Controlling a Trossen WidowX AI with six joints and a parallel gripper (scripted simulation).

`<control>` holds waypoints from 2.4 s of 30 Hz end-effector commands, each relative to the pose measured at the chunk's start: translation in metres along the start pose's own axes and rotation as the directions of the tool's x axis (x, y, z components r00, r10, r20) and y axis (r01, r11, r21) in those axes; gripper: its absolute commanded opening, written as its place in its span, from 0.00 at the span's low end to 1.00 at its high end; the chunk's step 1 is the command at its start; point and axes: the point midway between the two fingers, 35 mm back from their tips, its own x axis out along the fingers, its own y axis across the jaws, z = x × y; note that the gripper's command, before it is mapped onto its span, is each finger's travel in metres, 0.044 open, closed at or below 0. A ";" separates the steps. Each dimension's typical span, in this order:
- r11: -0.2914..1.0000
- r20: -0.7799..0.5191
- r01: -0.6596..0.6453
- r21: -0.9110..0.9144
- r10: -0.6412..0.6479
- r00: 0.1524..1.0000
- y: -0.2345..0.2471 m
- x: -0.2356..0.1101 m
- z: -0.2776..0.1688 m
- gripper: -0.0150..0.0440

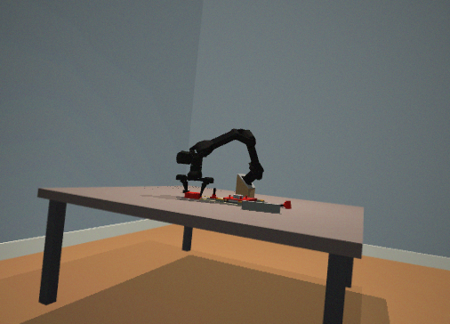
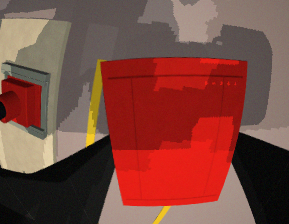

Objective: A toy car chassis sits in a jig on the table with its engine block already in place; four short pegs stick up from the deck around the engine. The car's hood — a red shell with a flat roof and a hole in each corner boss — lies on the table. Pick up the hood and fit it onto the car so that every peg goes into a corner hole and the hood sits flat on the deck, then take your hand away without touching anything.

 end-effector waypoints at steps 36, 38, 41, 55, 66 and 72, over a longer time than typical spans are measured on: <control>1.000 -0.002 0.003 0.001 -0.003 1.000 -0.001 -0.085 0.000 0.25; 1.000 -0.002 0.004 0.001 -0.004 1.000 -0.001 -0.090 0.000 0.25; 1.000 -0.002 0.004 0.001 -0.004 1.000 -0.001 -0.095 -0.001 0.25; 0.999 -0.015 0.011 0.051 -0.010 1.000 0.030 -0.096 0.014 0.25; 0.994 -0.013 0.016 0.105 -0.015 1.000 0.075 -0.100 0.033 0.25; 0.991 -0.011 0.017 0.133 -0.015 1.000 0.100 -0.101 0.041 0.25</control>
